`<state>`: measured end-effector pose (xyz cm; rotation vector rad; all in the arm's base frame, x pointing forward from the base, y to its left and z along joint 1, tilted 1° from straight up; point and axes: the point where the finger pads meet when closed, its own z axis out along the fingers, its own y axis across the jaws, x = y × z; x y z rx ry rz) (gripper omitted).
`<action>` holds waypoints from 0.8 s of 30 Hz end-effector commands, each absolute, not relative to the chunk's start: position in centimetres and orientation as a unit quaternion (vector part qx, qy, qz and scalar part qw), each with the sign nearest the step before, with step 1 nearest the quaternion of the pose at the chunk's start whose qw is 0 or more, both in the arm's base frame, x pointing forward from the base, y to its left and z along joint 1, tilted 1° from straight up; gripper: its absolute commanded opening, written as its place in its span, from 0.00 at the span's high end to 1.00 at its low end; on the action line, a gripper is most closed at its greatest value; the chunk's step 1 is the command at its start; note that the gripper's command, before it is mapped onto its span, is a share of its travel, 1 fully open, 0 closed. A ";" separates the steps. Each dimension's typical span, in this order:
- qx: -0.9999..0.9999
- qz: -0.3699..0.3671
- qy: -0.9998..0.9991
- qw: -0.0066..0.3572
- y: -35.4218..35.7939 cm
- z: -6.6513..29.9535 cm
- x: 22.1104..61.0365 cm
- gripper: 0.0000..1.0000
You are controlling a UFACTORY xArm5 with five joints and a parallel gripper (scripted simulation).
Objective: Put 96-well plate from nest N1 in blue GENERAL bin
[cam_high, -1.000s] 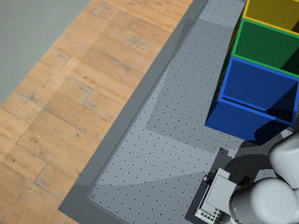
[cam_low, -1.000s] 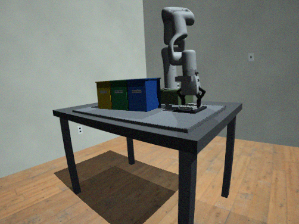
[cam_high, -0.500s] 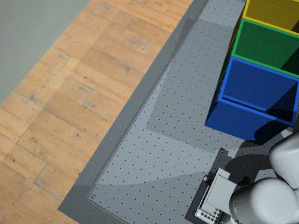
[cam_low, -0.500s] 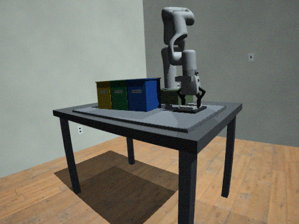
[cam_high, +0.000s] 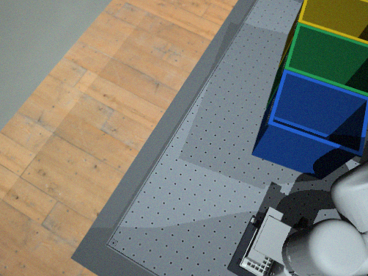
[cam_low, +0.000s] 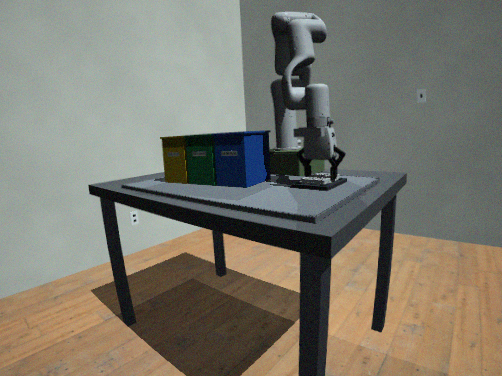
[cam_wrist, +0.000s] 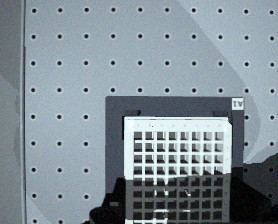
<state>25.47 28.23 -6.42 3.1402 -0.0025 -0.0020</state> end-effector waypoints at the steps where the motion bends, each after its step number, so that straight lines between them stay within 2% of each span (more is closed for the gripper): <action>1: 1.000 0.000 -0.001 0.000 28.3 -6.3 25.6 1.00; 24: 1.000 0.000 -0.001 0.000 28.3 -4.9 25.5 1.00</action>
